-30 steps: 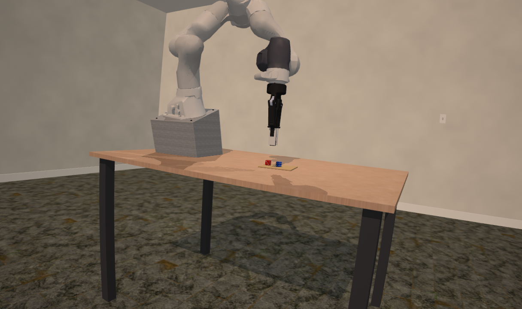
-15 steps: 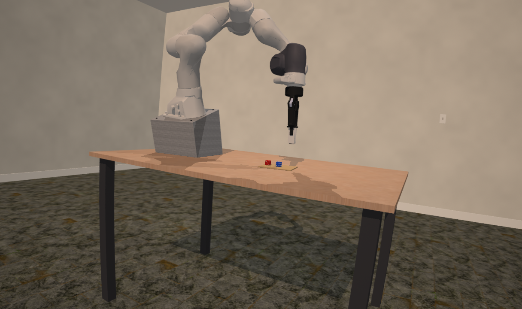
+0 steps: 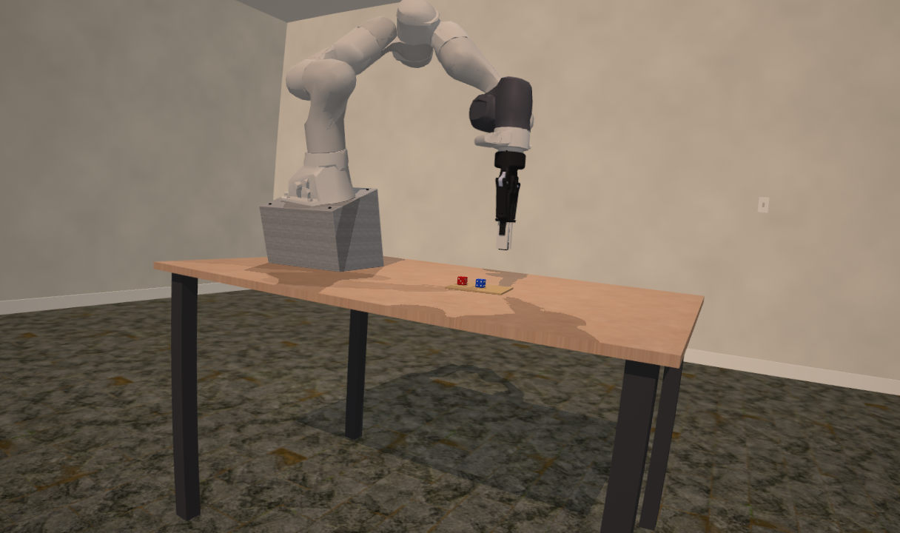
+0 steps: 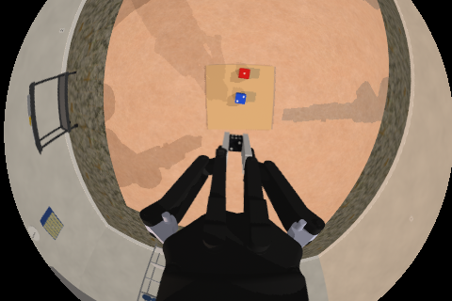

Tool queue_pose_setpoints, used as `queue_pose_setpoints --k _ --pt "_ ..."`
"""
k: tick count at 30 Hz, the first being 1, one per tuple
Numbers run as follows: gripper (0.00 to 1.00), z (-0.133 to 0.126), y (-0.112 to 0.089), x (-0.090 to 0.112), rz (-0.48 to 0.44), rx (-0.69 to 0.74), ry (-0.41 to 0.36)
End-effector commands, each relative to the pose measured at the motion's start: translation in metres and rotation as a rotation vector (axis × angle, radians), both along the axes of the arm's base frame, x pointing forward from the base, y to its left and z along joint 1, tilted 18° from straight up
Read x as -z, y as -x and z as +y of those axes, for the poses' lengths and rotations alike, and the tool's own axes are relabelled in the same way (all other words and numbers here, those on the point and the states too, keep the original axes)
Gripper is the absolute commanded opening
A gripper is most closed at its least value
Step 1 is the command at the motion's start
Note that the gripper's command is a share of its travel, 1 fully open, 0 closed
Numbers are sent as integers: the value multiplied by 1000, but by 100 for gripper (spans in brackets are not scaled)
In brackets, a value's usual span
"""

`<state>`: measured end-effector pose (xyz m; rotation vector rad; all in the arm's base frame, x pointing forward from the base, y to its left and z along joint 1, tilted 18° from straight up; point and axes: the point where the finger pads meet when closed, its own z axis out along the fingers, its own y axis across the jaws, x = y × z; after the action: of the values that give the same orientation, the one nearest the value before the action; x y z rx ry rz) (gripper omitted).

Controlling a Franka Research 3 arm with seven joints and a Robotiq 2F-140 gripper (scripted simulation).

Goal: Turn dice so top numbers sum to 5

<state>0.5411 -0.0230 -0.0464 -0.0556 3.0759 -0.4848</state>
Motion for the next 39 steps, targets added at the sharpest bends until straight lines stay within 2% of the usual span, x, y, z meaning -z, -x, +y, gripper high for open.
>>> queue_pose_setpoints --k 1,7,15,17,26,31,39 --pt "9 1 1 1 -6 42 -5" --pt "9 -3 1 14 -6 42 -5" --pt "9 -13 0 48 -6 42 -5" --pt "9 -13 0 48 -6 42 -5" --pt "9 -25 -1 83 -6 42 -5" --pt "9 -27 -2 91 -6 42 -5" --pt "9 -27 -2 91 -6 42 -5"
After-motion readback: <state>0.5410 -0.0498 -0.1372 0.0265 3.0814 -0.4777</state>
